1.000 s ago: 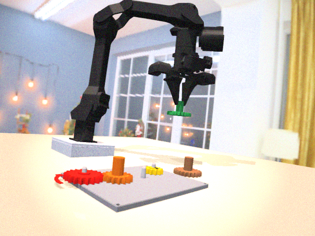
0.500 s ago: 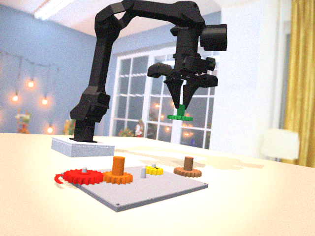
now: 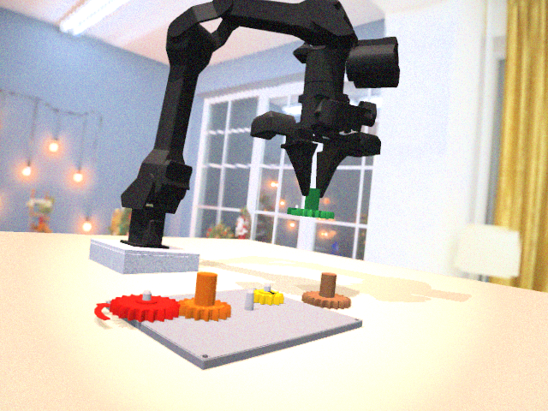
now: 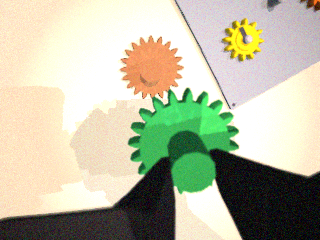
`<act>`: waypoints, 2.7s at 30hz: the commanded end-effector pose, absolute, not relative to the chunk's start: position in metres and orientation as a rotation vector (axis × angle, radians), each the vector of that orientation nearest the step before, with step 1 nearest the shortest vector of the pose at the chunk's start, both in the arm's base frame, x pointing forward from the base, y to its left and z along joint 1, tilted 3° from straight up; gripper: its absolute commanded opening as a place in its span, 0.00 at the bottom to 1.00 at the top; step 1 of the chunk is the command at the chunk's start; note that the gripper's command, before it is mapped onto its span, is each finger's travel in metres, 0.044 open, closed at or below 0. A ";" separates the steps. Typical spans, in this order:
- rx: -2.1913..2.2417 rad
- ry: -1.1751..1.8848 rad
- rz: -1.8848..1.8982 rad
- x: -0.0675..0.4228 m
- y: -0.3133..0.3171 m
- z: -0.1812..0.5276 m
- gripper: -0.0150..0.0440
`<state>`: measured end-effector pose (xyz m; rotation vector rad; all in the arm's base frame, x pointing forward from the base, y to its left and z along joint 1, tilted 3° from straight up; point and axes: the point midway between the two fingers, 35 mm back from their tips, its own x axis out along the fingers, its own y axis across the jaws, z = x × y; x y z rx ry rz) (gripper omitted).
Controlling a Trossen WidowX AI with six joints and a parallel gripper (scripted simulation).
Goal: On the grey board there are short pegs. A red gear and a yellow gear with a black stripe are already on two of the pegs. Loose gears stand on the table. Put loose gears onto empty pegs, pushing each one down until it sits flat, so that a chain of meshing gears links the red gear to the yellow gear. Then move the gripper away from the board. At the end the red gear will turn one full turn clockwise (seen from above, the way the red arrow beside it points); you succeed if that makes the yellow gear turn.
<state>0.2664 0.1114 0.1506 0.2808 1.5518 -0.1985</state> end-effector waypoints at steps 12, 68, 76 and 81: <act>0.278 1.552 -0.197 0.285 0.082 0.136 0.25; 0.292 1.546 -0.220 0.317 -0.027 0.091 0.25; 0.452 1.526 -0.378 0.317 -0.027 0.091 0.25; 0.565 1.504 -0.491 0.317 -0.027 0.092 0.25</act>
